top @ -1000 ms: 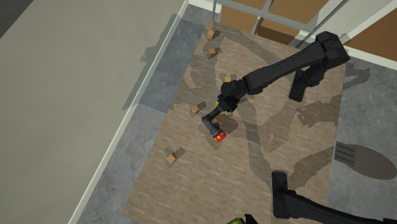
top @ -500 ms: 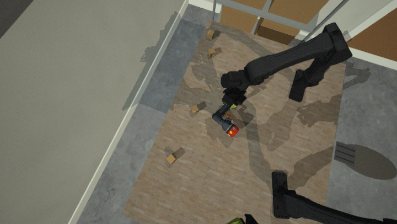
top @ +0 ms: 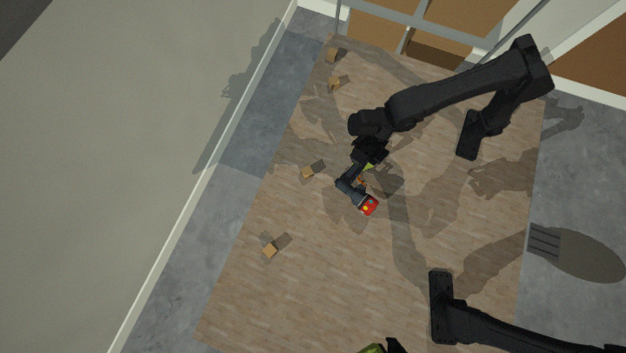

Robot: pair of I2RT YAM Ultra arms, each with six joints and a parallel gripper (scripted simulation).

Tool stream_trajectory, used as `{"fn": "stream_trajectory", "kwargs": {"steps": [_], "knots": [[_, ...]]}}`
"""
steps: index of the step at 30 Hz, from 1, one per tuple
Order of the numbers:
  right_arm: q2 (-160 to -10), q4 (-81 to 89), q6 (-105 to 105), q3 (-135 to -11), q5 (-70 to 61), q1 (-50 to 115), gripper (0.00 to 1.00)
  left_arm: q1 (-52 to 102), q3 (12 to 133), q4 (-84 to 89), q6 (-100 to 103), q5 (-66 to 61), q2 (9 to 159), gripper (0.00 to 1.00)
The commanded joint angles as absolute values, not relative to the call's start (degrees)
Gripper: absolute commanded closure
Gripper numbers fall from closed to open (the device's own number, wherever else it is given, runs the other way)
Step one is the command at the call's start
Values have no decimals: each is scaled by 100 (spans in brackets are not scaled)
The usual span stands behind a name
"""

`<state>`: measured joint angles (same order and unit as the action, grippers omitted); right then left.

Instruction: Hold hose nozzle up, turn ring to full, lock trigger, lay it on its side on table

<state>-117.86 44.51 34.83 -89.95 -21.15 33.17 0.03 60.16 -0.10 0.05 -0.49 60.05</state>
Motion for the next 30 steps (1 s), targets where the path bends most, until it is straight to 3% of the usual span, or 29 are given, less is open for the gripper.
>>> {"fn": "stream_trajectory", "kwargs": {"steps": [1, 30], "knots": [[-11496, 4335, 3452, -9183, -2394, 3367, 65, 49, 6240, -50, -45, -28, 5969, 63], [-11764, 3750, 3442, -8590, -2393, 3218, 65, 49, 6240, -50, -45, -28, 5969, 63]]}}
